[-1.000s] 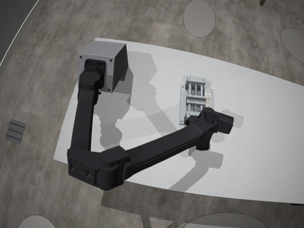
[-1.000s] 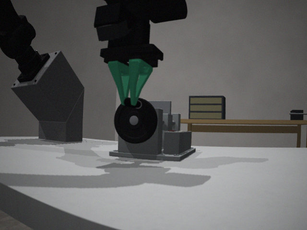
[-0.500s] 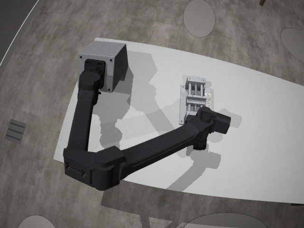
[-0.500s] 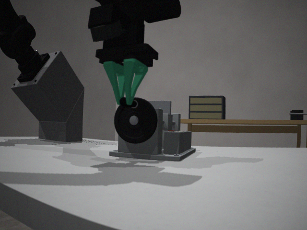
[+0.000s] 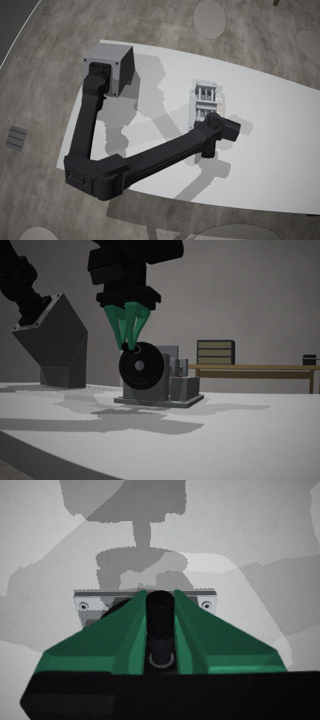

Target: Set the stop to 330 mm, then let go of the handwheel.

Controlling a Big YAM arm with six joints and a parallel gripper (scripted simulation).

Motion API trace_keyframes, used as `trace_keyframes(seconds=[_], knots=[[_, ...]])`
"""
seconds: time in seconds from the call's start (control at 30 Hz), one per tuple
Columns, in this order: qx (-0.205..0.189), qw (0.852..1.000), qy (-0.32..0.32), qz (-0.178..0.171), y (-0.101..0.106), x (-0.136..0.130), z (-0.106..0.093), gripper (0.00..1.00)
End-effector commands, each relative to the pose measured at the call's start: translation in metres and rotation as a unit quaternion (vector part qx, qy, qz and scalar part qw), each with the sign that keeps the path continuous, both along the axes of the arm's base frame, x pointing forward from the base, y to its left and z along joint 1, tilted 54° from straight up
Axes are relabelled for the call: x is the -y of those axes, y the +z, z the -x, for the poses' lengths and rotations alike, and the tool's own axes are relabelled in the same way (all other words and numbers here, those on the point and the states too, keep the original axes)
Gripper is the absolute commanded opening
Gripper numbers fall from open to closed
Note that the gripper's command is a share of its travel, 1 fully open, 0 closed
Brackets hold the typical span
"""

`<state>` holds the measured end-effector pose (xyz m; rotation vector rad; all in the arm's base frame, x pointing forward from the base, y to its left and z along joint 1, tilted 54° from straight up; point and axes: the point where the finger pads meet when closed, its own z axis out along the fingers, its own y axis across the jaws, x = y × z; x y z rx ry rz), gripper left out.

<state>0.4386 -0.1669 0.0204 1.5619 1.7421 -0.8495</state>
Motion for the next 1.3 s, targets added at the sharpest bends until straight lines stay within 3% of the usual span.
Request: trace_keyframes(seconds=[0.0, 0.5, 0.67, 1.27], knots=[[-0.002, 1.0, -0.005, 0.003, 0.005, 0.008, 0.014, 0.06], [-0.002, 1.0, -0.005, 0.003, 0.002, 0.012, 0.019, 0.06], [-0.019, 1.0, -0.005, 0.002, -0.006, 0.013, 0.026, 0.06], [-0.009, 1.0, -0.005, 0.002, -0.009, 0.021, 0.033, 0.06]])
